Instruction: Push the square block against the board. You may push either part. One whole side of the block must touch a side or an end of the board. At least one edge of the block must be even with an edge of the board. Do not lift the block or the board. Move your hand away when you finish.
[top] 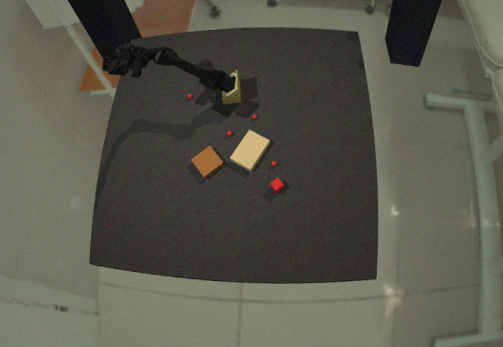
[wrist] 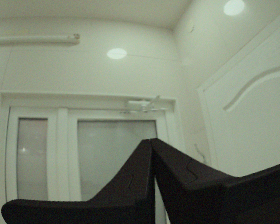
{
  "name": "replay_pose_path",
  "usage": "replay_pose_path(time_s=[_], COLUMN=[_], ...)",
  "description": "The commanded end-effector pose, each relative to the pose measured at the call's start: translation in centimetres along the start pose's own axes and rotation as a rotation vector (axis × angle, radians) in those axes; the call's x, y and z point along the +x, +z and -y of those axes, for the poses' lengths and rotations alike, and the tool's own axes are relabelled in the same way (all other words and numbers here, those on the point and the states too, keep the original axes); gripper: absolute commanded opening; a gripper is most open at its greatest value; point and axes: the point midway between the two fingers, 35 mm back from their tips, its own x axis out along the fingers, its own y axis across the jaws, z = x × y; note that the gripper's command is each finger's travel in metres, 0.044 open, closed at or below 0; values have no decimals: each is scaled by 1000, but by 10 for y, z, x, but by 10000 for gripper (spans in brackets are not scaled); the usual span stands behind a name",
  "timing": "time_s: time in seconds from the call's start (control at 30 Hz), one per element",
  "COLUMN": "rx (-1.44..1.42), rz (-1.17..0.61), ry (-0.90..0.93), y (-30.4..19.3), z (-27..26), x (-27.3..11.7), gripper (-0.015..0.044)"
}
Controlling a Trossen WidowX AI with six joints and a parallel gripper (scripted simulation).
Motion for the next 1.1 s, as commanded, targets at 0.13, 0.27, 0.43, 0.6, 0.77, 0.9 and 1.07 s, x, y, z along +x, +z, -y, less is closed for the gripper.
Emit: replay_pose_path(time_s=[0.13, 0.27, 0.43, 0.6, 0.77, 0.9, 1.07], rx=[57, 86, 133, 184, 227, 255, 279], rz=[-174, -267, -388, -520, -665, -788, -950], ry=[192, 266, 362, 454, 531, 582, 631], y=[-42, -65, -93, -121, -149, -172, -199], z=[-82, -116, -162, -208, -249, -280, -313], x=[14, 14, 9, -3, -21, -39, -67], gripper=[0, 0, 0, 0, 0, 0, 0])
